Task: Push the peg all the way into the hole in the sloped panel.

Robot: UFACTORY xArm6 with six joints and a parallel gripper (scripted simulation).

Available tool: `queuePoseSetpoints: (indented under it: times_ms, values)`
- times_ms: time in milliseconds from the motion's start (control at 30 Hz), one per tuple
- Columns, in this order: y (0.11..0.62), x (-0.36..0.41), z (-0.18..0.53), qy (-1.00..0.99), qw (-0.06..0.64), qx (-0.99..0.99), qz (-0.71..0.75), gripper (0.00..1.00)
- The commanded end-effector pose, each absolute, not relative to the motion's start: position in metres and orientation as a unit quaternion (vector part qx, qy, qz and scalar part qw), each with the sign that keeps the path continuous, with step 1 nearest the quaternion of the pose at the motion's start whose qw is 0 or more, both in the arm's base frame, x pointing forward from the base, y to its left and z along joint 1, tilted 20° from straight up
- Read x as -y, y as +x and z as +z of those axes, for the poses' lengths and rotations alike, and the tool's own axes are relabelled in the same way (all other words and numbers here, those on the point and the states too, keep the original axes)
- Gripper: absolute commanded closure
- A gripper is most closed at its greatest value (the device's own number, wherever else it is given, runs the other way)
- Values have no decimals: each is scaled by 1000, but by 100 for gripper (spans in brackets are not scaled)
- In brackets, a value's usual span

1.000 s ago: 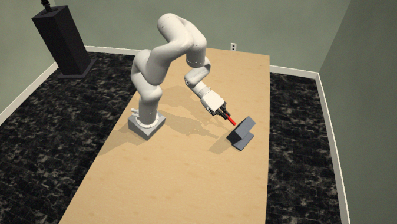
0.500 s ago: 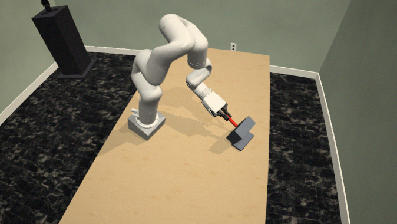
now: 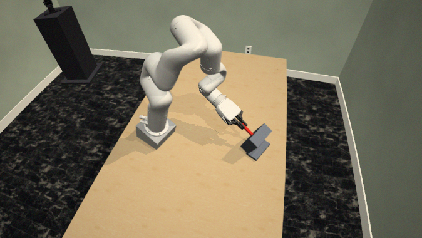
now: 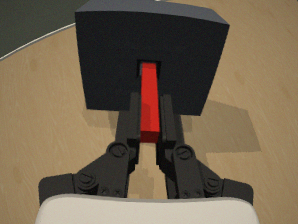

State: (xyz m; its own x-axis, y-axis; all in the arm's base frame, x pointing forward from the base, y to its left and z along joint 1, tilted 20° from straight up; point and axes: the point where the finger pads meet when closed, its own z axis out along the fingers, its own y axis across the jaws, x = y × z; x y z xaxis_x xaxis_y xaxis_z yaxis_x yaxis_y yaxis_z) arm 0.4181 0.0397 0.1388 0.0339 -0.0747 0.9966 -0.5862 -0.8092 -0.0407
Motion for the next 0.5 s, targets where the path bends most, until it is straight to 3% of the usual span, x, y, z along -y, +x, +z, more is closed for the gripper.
queuePoseSetpoints:
  times_ms: [0, 467]
  values:
    - [421, -39, 139, 691, 195, 239, 653, 100]
    - [427, -34, 139, 691, 195, 239, 653, 100]
